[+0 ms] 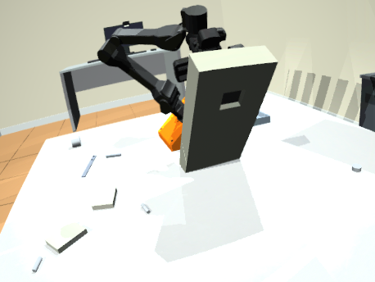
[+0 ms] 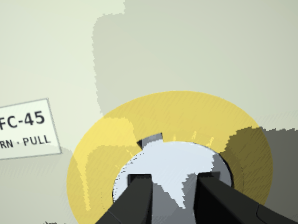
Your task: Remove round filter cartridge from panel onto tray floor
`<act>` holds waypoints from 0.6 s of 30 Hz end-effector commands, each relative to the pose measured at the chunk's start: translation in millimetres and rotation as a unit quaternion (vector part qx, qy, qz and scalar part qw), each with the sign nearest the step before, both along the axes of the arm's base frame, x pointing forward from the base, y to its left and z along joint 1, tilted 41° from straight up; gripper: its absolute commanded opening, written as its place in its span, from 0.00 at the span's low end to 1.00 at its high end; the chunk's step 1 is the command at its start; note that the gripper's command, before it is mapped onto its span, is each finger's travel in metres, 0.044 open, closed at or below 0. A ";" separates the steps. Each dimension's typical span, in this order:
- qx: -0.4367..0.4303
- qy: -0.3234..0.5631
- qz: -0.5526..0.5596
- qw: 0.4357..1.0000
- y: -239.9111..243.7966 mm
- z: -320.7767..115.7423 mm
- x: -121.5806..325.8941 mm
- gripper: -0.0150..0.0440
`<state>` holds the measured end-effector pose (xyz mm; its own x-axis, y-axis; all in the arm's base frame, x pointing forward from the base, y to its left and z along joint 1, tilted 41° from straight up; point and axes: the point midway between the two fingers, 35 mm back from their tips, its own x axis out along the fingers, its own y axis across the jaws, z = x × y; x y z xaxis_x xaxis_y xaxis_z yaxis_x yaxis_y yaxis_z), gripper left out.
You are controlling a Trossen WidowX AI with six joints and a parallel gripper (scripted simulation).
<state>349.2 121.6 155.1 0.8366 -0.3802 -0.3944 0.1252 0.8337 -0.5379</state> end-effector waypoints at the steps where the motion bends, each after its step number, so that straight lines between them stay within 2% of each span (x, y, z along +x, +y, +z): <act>1: 0.065 -0.025 -0.030 0.997 -2.9 -2.5 3.7 0.25; 18: 0.305 -0.134 -0.145 0.931 -2.8 -2.5 3.6 0.25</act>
